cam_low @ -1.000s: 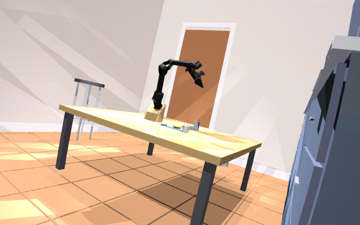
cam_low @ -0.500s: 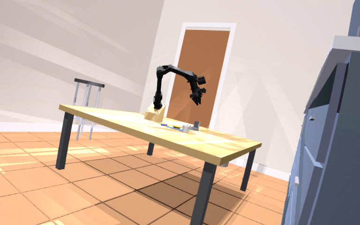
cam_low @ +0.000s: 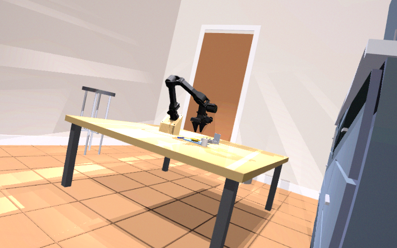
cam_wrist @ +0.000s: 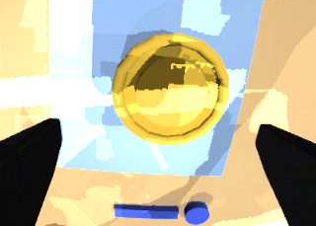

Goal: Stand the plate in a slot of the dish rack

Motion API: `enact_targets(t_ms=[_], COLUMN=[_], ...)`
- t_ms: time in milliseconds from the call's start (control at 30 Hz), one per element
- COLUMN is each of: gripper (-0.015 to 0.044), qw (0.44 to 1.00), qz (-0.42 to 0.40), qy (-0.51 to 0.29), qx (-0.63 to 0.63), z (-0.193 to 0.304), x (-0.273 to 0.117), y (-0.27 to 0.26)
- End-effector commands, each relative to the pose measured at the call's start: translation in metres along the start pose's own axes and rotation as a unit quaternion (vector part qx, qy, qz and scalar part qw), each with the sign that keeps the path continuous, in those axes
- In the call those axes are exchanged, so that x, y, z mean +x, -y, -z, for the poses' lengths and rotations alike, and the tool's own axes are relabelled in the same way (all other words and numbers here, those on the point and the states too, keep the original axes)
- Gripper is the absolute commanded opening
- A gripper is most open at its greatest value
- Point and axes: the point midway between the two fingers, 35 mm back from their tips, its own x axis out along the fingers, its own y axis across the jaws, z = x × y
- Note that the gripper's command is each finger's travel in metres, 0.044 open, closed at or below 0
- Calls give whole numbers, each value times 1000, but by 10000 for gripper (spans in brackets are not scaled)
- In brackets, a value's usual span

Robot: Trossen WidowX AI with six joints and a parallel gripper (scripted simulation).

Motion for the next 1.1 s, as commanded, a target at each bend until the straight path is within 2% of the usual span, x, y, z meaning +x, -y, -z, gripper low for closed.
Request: enact_targets(t_ms=[0,1067], gripper=[400,400], qw=[1000,1000], qz=[6,6], qy=[-12,-13], qx=[-1,-1], z=[6,4], x=[6,55], y=[8,10])
